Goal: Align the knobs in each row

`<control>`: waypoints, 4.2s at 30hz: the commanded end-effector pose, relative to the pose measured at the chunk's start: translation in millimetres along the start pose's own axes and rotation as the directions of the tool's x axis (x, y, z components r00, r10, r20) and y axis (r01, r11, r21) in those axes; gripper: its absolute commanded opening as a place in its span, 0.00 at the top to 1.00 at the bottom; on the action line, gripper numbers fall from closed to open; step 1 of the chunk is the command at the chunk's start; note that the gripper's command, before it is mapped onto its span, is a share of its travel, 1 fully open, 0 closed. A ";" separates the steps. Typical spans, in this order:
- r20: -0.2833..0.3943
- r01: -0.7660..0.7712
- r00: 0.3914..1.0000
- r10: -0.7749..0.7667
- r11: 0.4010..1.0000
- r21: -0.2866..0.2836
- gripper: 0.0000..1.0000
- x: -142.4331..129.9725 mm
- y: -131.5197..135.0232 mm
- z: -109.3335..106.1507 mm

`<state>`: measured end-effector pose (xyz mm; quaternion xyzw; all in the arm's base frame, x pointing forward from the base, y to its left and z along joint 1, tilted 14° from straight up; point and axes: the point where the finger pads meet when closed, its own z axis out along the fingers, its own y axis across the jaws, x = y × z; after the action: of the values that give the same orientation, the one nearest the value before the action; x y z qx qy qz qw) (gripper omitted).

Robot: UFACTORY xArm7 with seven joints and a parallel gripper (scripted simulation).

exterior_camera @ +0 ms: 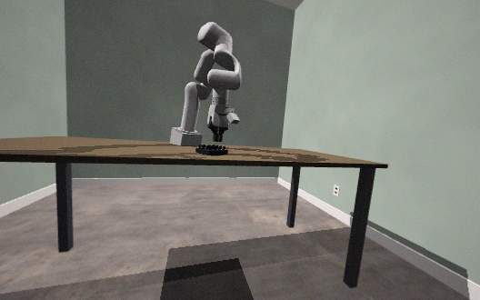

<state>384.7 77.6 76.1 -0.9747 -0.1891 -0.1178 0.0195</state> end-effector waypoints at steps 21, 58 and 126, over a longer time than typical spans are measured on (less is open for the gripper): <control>-0.003 0.000 1.000 0.000 1.000 0.001 0.81 1.0 0.7 13.6; -0.003 0.000 1.000 0.000 1.000 0.001 0.81 1.0 0.7 13.6; -0.003 0.000 1.000 0.000 1.000 0.001 0.81 1.0 0.7 25.6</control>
<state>390.7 79.5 50.5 -0.9746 -0.1894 -0.1180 0.0203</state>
